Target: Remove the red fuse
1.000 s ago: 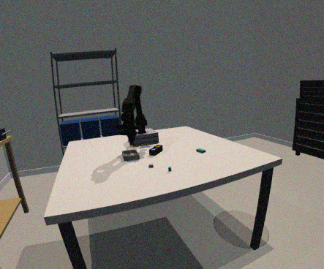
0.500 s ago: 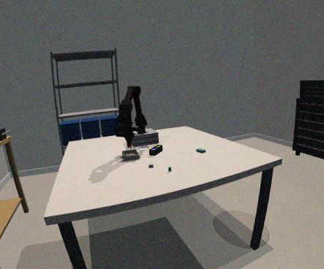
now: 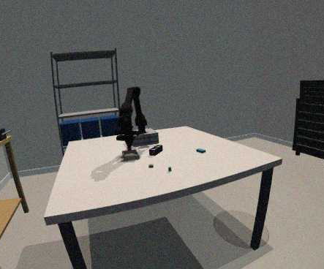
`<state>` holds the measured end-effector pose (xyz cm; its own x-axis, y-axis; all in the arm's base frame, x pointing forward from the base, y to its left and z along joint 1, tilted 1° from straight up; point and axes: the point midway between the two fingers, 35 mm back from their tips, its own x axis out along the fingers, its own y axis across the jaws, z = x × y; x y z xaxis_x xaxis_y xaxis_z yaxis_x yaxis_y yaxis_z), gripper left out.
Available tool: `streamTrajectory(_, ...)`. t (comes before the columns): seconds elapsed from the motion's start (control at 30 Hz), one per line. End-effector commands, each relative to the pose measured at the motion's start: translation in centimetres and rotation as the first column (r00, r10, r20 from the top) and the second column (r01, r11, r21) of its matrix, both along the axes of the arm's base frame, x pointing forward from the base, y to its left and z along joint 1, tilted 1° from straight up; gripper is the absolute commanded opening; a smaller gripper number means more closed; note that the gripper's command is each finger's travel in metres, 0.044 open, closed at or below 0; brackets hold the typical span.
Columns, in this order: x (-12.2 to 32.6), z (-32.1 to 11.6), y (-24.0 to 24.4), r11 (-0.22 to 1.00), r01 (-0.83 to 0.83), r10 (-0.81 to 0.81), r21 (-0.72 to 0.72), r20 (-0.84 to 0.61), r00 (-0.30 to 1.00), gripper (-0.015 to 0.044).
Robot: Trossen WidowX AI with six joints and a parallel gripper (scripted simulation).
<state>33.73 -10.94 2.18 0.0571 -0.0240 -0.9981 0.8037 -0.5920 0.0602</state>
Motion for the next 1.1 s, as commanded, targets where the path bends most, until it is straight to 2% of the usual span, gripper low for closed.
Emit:
streamTrajectory(0.0, -0.3, -1.0, 0.1, 1.000, -0.006, 0.007, 0.007, -0.015, 1.000, 0.0000)
streamTrajectory(0.27, -0.3, -1.0, 0.1, 1.000, -0.006, 0.007, 0.007, -0.015, 1.000, 0.0000)
streamTrajectory(0.7, -0.2, -0.4, 0.1, 1.000, -0.001, 0.001, 0.003, -0.008, 1.000, 0.0330)
streamTrajectory(0.8, -0.4, 2.7, 0.2, 1.000, -0.006, 0.006, 0.007, -0.014, 1.000, 0.0330)
streamTrajectory(1.07, -0.5, 3.0, 0.2, 1.000, -0.006, 0.007, 0.007, -0.015, 1.000, 0.0330)
